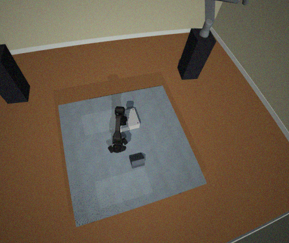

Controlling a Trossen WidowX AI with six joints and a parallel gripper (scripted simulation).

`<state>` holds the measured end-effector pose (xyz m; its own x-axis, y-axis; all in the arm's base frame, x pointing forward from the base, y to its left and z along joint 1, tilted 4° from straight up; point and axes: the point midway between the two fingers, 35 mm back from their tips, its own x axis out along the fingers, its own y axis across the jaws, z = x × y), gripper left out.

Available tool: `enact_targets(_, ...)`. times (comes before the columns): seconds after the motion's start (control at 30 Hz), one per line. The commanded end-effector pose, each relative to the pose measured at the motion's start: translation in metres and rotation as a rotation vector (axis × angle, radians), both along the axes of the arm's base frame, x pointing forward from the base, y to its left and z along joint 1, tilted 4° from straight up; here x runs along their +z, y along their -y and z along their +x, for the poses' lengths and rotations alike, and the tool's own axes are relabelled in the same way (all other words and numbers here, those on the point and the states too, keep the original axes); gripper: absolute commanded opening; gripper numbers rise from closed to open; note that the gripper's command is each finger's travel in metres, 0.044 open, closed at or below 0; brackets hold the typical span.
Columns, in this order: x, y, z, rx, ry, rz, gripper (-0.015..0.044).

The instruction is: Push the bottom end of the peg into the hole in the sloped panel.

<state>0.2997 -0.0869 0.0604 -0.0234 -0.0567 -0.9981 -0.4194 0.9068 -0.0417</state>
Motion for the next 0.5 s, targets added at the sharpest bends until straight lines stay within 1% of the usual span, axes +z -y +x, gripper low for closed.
enact_targets(0.0,0.015,-0.001,0.0,-0.003,0.006,-0.005,0.0)
enact_targets(0.47,0.015,-0.015,0.004,-0.002,0.063,-0.027,0.0)
